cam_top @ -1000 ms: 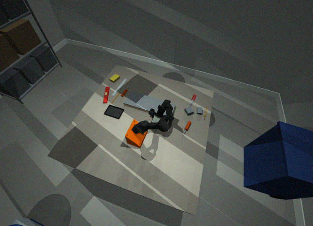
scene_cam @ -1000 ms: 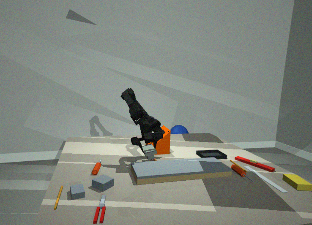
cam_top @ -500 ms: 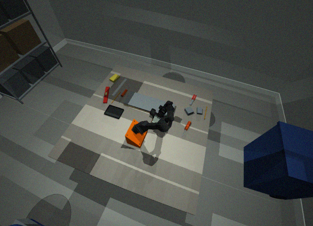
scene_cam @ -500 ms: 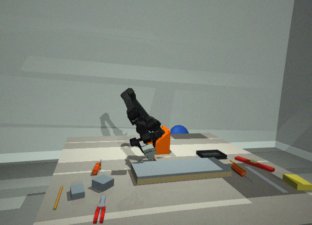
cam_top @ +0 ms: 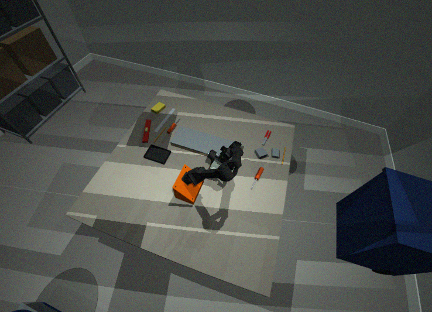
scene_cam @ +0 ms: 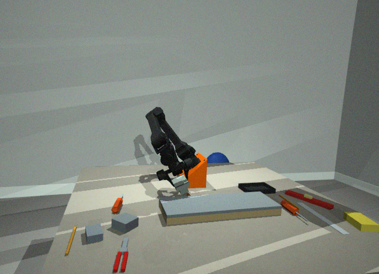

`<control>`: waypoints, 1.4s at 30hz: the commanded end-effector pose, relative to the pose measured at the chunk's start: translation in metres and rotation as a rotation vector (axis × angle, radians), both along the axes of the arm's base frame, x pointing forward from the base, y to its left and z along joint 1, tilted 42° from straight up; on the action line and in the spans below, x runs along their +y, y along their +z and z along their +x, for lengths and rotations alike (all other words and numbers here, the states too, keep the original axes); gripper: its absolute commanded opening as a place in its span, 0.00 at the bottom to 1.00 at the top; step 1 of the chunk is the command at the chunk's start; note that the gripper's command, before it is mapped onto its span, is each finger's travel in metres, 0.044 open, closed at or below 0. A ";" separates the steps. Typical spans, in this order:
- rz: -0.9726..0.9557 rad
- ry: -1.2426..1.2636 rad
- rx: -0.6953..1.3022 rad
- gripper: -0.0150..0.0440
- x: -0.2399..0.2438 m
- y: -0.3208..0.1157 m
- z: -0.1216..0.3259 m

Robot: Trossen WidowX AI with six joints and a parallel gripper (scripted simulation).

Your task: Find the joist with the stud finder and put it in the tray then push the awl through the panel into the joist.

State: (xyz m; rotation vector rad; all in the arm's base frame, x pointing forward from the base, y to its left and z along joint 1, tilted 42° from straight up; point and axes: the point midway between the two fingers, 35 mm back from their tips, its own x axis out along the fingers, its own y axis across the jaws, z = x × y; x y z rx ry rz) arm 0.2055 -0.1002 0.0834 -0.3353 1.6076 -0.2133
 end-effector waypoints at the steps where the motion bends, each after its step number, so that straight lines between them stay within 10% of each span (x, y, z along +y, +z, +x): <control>1: 0.038 0.006 0.001 0.25 0.000 0.001 0.002; 42: 0.316 0.015 0.026 0.25 -0.007 0.004 0.002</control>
